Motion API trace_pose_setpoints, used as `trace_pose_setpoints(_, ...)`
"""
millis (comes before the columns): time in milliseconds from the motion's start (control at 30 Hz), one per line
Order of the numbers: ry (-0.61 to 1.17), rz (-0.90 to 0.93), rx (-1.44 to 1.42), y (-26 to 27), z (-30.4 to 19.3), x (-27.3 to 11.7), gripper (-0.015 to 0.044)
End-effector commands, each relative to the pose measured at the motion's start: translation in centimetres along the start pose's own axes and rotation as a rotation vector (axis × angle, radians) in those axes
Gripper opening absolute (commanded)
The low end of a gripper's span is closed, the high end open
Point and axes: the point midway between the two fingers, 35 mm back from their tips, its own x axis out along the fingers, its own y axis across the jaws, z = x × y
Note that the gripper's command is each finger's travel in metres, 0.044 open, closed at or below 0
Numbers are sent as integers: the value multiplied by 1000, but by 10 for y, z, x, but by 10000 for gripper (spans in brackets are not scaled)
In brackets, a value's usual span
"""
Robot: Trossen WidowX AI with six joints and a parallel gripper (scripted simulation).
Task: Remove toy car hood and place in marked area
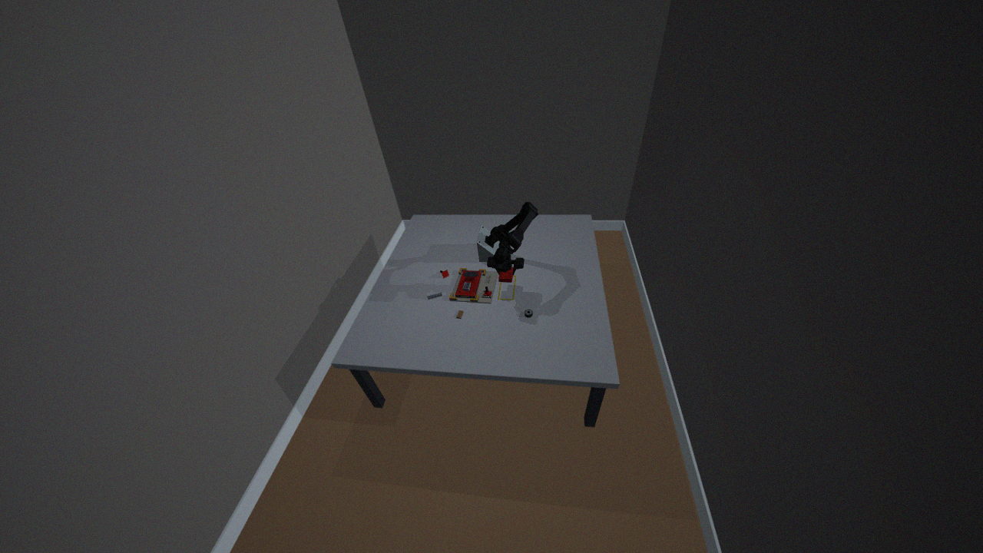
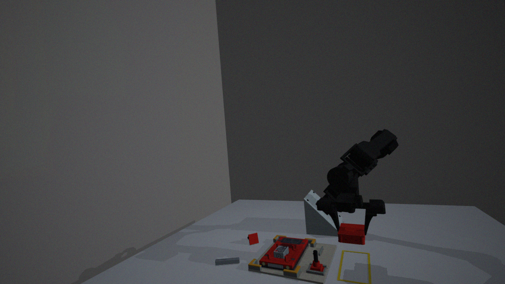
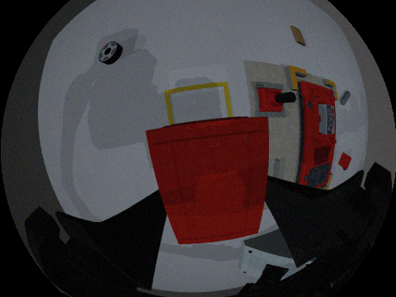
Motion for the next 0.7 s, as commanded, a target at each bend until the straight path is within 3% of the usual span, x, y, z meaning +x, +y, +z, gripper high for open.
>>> trace_pose_setpoints(0, 0, 3, 5, 0, 0, 4, 0)
trace_pose_setpoints(667, 0, 2, 5, 0, 1, 18, 0)
